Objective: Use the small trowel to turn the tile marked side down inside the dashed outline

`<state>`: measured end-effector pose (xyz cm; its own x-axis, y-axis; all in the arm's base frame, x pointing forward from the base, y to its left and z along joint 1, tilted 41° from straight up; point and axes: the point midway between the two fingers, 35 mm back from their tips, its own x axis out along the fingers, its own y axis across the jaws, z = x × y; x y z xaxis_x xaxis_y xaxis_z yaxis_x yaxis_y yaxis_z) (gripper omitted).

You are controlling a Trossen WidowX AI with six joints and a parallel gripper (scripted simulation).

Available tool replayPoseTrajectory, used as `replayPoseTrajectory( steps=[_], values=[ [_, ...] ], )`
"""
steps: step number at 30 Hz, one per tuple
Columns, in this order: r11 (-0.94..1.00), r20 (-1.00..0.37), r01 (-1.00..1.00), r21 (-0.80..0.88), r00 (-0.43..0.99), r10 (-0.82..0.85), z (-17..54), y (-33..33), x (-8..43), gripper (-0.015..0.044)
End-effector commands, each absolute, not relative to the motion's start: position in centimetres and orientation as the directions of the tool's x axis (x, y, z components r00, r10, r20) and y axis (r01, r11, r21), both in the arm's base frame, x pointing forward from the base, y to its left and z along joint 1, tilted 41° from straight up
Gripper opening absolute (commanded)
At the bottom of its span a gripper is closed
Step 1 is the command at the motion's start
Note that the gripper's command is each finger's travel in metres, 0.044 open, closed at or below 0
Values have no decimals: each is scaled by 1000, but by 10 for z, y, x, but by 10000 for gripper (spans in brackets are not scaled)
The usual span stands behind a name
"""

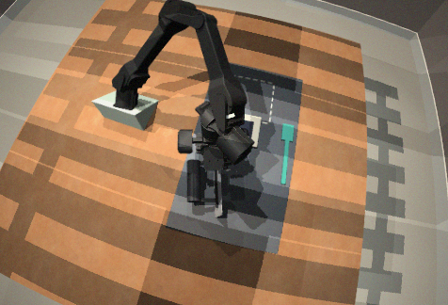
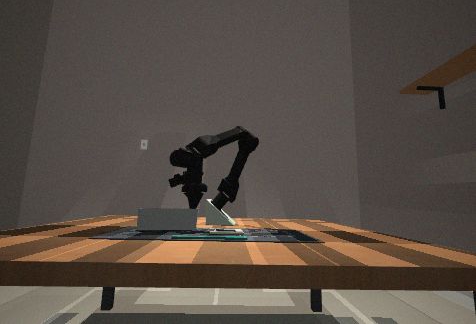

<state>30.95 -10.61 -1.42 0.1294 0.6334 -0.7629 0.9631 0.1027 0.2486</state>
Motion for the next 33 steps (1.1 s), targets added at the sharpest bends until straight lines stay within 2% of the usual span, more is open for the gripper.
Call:
replayPoseTrajectory(
  steps=[1,16,19,23,33],
  values=[
    [102,-759,962,252,132,638,-11,-104,320,100],
    [102,-758,962,254,133,638,-3,-100,351,100],
    [102,-761,961,256,135,634,-4,-102,344,100],
    [103,-761,961,255,134,635,-4,-102,344,0],
    [103,-761,961,255,134,634,-4,-102,345,0]
  ],
)
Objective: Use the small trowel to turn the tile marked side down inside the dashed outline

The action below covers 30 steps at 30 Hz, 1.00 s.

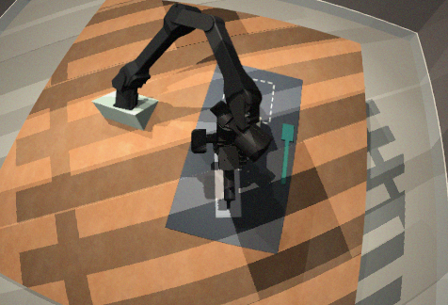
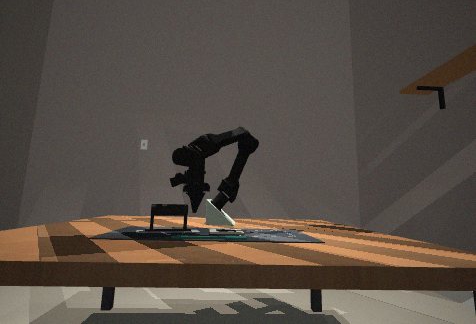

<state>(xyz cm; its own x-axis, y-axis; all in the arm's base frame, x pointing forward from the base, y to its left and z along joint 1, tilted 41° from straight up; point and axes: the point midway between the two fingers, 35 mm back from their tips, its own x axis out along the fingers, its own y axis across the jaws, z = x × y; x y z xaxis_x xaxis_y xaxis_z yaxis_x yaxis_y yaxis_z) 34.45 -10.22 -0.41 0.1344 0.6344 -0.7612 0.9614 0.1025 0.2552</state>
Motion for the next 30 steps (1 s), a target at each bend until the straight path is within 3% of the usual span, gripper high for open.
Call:
replayPoseTrajectory(
  steps=[1,4,8,21,30],
  values=[
    [103,-761,961,255,134,634,-4,-102,345,0],
    [103,-761,961,255,134,634,-4,-102,345,0],
    [102,-762,962,254,134,634,-5,-106,336,100],
    [102,-759,963,249,129,638,-12,-121,264,100],
    [95,-757,964,247,131,640,-11,-122,264,100]
  ],
)
